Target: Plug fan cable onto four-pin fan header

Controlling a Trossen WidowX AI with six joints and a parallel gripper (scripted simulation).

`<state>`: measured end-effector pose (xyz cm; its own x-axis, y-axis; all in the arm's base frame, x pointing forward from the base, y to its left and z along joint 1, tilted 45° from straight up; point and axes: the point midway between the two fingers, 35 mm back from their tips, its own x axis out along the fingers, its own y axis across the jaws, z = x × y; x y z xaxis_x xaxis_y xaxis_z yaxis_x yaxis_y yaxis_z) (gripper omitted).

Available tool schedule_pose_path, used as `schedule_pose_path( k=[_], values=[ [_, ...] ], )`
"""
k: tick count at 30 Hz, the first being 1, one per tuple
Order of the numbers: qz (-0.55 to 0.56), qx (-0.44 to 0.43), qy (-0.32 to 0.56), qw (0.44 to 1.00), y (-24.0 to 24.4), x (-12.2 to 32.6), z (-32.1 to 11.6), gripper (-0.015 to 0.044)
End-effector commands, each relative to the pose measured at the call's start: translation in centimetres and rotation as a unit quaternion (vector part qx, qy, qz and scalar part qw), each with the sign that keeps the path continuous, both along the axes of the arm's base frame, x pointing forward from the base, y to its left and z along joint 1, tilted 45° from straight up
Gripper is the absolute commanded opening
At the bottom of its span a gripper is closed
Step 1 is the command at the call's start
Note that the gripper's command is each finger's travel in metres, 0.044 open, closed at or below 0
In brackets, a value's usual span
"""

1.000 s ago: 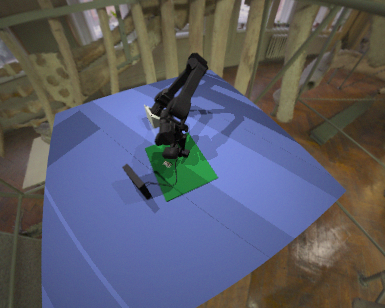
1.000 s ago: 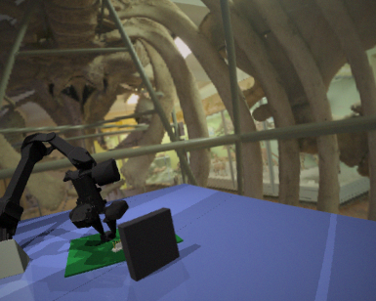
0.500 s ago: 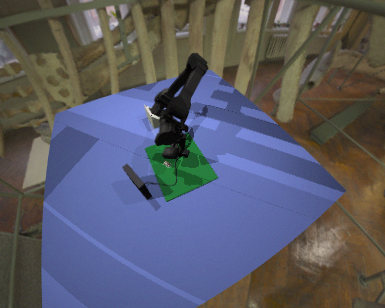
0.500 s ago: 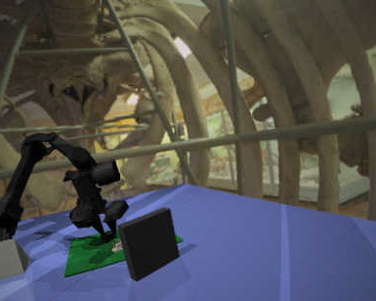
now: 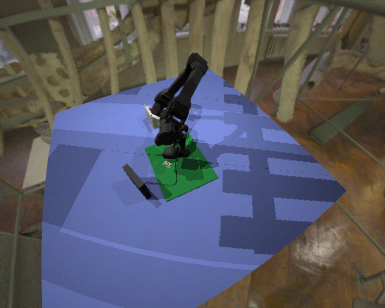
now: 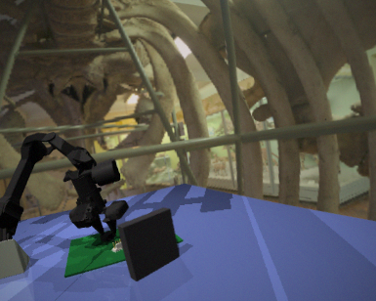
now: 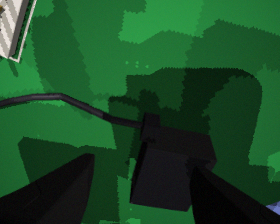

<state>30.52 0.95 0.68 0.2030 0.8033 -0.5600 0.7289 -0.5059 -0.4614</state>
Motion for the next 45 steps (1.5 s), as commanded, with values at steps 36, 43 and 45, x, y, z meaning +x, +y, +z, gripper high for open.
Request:
schedule_pose_path(
  k=[36, 43, 45],
  values=[
    [0.017, -0.003, 0.013, 1.0, 1.1, -0.6, -0.8, 0.021],
    [0.016, -0.027, 0.018, 0.999, -1.0, 0.5, 0.9, 0.0205],
    [0.023, -0.036, 0.025, 0.999, -1.4, 0.6, 1.3, 0.0205]
  ],
)
